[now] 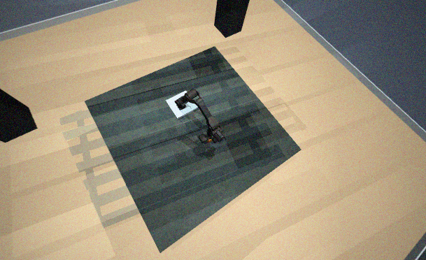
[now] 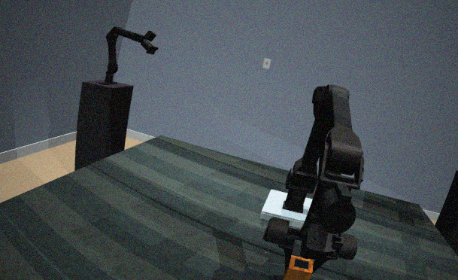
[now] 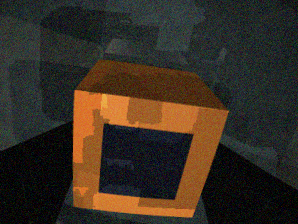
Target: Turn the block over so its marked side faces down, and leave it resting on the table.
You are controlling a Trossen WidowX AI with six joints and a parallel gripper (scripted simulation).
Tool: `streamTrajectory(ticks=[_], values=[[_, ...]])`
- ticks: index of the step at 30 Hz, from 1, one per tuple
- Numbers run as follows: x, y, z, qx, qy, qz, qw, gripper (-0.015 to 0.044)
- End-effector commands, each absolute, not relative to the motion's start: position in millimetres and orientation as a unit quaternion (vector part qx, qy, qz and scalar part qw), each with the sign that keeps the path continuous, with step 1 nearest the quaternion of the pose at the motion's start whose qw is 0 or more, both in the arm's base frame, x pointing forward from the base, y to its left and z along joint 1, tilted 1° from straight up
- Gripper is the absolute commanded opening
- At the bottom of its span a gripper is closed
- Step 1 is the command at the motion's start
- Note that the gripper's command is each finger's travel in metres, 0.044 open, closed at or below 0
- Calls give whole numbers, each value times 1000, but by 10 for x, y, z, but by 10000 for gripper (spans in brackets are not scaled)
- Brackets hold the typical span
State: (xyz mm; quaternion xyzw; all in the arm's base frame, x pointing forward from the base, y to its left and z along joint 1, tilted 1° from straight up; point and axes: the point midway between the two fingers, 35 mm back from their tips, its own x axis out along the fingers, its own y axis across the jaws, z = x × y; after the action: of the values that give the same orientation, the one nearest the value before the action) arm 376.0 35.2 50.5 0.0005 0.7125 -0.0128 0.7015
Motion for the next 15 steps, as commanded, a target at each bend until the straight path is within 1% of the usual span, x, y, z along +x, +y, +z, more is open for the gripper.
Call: streamTrajectory(ticks=[1,6,15], values=[[3803,361,698,3,703,-12,711,0],[3805,361,694,3,700,-12,714,0],[3828,362,650,1,651,-13,759,0]])
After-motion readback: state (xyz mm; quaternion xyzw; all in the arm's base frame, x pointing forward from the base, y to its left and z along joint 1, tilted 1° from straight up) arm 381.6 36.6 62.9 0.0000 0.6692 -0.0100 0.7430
